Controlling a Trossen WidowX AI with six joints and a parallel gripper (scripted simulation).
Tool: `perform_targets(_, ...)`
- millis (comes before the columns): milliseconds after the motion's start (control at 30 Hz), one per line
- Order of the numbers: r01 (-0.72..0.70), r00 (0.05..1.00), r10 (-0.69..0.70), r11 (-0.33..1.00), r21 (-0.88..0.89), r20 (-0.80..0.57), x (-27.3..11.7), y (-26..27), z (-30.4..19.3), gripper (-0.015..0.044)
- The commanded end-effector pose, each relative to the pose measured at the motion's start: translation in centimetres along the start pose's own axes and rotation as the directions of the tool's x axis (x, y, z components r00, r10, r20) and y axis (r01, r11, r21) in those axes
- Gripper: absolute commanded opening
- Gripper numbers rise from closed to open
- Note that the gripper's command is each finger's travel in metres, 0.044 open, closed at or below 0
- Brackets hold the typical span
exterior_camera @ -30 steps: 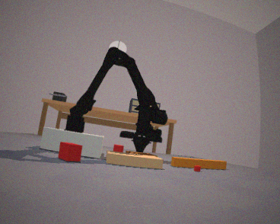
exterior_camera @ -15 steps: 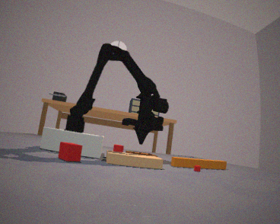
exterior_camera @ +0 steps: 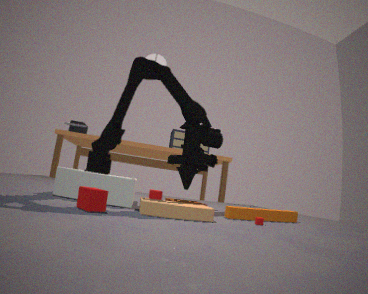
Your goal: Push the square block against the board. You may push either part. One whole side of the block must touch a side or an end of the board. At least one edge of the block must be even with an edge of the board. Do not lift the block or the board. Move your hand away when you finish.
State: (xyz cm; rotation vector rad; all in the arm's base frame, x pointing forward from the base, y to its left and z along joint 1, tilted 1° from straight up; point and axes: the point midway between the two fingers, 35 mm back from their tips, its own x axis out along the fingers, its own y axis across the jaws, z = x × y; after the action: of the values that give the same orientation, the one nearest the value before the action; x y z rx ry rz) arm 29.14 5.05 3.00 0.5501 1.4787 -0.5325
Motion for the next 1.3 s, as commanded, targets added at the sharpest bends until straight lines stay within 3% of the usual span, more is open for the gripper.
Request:
perform_targets(0, 0.004, 1.0, -0.004, 0.993, -0.118, 0.0, 0.0, -0.1, 0.1, 0.0)
perform_targets(367, 0.004, 1.0, -0.005, 0.878, -0.478, 0.001, 0.0, -0.2, 0.5, 0.0)
perform_targets(733, 0.004, 1.0, -0.005, 0.637, -0.771, 0.001, 0.0, -0.4, 0.8, 0.0)
perform_targets(967, 0.003, 1.0, -0.005, 0.434, -0.901, 0.001, 0.0, -0.5, 1.0, 0.0)
perform_targets(1133, 0.003, 1.0, -0.005, 0.429, -0.903, 0.001, 0.0, -0.5, 1.0, 0.0)
perform_targets(1267, 0.003, 1.0, -0.005, 0.322, -0.947, 0.002, 0.6, -0.5, 1.2, 0.0)
